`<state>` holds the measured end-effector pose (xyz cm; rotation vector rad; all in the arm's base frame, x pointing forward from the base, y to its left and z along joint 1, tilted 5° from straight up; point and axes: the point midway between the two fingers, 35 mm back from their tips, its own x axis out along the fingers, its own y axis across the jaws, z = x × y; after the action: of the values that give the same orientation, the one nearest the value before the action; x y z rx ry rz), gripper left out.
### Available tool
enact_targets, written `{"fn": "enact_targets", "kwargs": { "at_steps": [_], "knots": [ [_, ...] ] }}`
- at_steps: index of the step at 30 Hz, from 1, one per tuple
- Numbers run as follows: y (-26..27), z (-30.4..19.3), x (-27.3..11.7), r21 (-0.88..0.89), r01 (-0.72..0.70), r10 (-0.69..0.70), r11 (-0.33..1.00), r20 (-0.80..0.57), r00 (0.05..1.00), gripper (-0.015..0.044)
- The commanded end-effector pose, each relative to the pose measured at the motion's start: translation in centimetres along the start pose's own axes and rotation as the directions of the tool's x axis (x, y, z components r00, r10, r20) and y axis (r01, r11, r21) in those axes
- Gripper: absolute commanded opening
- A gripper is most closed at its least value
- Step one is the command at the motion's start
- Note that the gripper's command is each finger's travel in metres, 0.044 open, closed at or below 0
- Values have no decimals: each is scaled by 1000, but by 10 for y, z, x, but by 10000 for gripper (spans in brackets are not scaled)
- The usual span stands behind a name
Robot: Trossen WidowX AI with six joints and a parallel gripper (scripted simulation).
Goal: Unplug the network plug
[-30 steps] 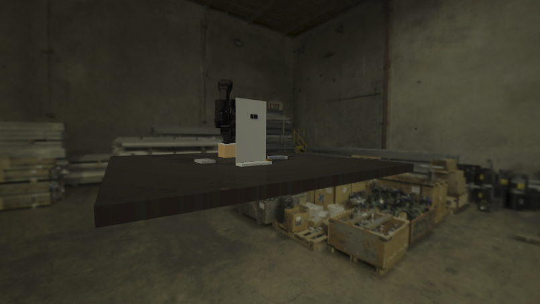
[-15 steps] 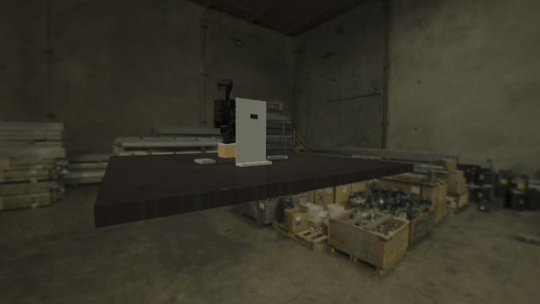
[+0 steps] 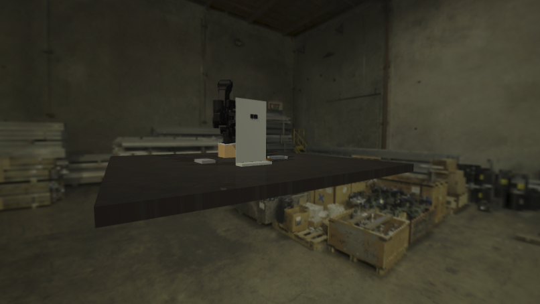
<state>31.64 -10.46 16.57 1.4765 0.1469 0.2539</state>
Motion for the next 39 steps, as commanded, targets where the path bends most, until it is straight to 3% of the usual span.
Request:
{"fn": "enact_targets", "kwargs": {
  "at_steps": [1, 39],
  "knots": [
    [0, -1, -4, 5, 1, -1, 1000, -2, 1000, 0],
    [28, -3, -22, 2, 2, -2, 1000, -1, 1000, 0]
  ]
}}
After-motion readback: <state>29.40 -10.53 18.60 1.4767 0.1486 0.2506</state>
